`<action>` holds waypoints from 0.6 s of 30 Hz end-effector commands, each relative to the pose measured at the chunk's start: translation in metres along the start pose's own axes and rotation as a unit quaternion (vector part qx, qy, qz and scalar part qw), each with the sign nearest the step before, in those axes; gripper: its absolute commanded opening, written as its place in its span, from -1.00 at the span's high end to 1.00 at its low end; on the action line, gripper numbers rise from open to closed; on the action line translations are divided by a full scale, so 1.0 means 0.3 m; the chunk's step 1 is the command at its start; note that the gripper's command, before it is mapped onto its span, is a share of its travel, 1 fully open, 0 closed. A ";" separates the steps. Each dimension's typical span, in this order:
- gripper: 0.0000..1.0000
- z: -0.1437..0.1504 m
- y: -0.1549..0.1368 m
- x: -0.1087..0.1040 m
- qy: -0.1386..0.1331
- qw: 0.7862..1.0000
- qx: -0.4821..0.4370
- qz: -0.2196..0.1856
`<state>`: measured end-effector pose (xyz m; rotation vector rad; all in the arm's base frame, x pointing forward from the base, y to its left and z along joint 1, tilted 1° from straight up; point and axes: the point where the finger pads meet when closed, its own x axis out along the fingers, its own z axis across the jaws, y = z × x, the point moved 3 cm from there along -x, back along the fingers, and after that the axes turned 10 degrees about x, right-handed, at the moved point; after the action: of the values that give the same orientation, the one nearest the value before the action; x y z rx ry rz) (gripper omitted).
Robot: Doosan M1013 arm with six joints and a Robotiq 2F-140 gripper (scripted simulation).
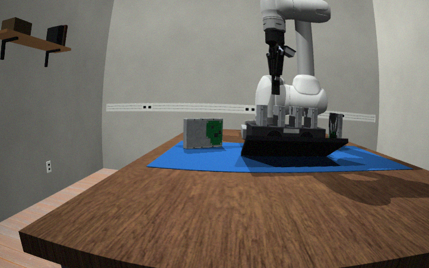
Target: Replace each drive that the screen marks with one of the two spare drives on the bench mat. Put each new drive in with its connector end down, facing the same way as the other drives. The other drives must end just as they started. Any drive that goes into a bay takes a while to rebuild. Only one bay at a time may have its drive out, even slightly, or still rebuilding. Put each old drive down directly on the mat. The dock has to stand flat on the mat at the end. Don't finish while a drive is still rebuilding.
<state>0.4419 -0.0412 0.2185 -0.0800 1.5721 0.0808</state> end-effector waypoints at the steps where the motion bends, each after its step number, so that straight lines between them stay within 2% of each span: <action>1: 0.80 0.008 -0.026 -0.002 -0.002 0.998 -0.055 0.004; 4: 0.80 0.018 -0.064 -0.003 -0.002 0.991 -0.135 0.004; 9: 0.80 0.035 -0.147 -0.005 -0.002 0.963 -0.271 0.002; 16: 0.80 0.055 -0.293 -0.007 0.002 0.905 -0.426 -0.007; 18: 0.80 0.055 -0.293 -0.007 0.002 0.905 -0.426 -0.007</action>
<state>0.4629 -0.1100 0.2201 -0.6918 1.4936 0.6267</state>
